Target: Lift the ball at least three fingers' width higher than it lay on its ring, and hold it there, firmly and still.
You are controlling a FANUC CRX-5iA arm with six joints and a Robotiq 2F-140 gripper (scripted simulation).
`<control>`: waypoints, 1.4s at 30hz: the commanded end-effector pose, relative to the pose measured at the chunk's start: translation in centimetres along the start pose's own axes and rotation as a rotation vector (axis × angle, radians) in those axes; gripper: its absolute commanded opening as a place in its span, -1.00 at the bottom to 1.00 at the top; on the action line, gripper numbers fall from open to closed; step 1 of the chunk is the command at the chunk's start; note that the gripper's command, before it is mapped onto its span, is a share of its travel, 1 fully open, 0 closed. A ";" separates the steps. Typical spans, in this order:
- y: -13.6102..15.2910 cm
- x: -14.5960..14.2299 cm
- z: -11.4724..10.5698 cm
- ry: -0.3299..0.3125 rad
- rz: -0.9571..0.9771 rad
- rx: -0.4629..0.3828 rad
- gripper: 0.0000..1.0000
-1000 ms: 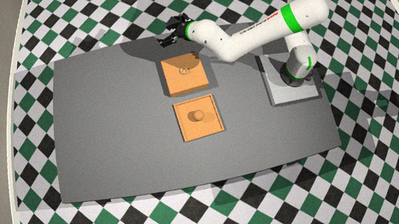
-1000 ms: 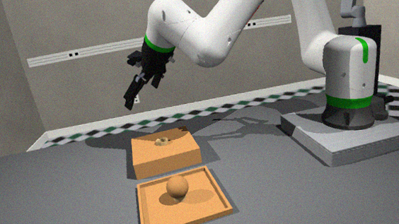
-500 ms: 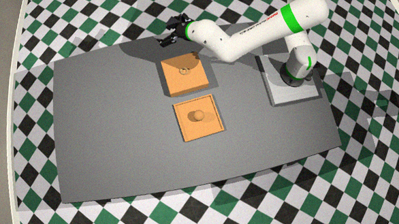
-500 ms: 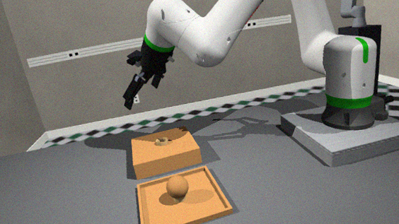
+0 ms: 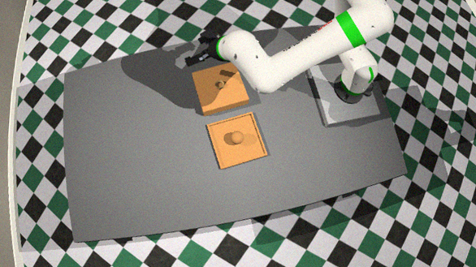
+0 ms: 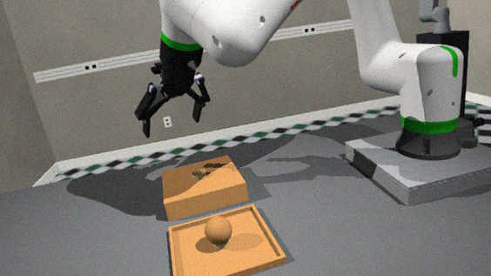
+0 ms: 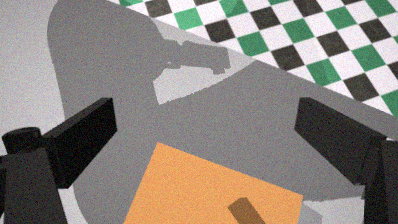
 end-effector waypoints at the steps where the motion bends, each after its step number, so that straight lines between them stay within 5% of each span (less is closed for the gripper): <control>1: 2.9 -1.6 -2.0 0.029 0.105 -0.103 1.00; 15: 12.6 -4.9 -7.4 0.068 0.259 -0.327 1.00; 30: 26.3 -8.0 -17.1 0.151 0.332 -0.632 1.00; 35: 26.7 -8.0 -17.3 0.153 0.332 -0.638 1.00; 42: 31.2 -7.8 -11.1 0.148 0.337 -0.635 1.00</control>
Point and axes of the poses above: the point where the finger pads meet when closed, its own z axis out along the fingers, its own x axis across the jaws, y = z × x, the point moved 4 cm from there along -z, back along the fingers, and after that the axes turned 1 degree about z, right-handed, at the moved point
